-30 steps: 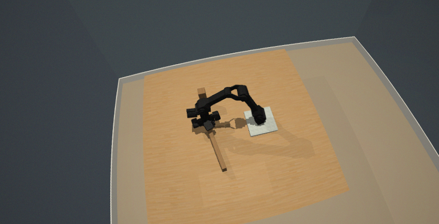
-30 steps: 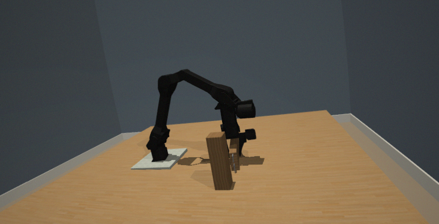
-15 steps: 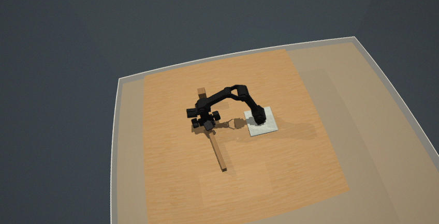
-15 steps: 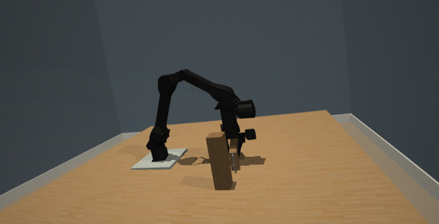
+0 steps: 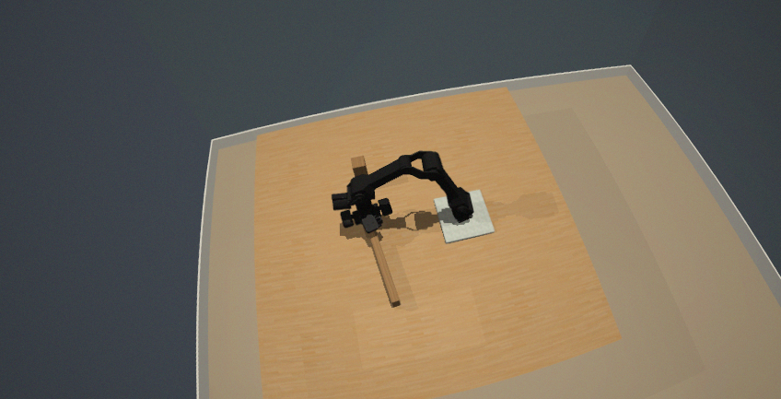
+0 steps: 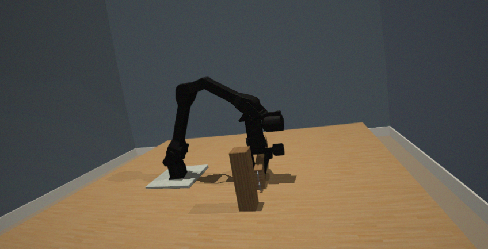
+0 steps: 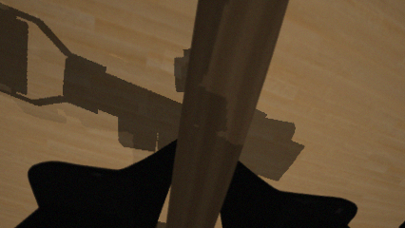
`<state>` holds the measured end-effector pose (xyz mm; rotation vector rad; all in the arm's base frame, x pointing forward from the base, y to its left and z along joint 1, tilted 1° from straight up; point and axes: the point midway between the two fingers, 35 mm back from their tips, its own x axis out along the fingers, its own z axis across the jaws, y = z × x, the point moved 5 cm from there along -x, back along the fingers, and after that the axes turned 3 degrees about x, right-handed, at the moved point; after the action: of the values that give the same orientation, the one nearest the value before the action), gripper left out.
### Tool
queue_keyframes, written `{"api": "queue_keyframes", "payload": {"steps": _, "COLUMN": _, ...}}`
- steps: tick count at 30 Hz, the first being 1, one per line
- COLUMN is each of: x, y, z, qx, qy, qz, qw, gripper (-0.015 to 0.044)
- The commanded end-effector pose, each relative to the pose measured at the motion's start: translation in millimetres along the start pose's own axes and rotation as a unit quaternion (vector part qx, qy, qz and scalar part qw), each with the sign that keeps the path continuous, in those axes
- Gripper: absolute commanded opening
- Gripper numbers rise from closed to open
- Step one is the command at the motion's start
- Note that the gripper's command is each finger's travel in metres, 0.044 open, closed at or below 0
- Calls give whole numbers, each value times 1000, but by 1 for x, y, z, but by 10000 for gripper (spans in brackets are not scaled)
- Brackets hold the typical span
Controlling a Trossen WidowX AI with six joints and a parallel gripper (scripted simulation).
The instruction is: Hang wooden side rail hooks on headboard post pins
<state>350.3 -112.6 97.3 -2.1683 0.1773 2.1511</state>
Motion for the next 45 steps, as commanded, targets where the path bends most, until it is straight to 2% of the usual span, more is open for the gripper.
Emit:
{"api": "queue_keyframes", "payload": {"steps": 1, "x": 0, "y": -1, "z": 0, "qx": 15, "qy": 0, "qz": -3, "qw": 1000, "gripper": 0}}
{"api": "queue_keyframes", "payload": {"steps": 16, "x": 0, "y": -1, "z": 2, "qx": 89, "qy": -1, "qz": -3, "qw": 996, "gripper": 0}}
{"api": "queue_keyframes", "payload": {"steps": 45, "x": -2, "y": 0, "z": 3, "qx": 90, "qy": -1, "qz": -3, "qw": 996, "gripper": 0}}
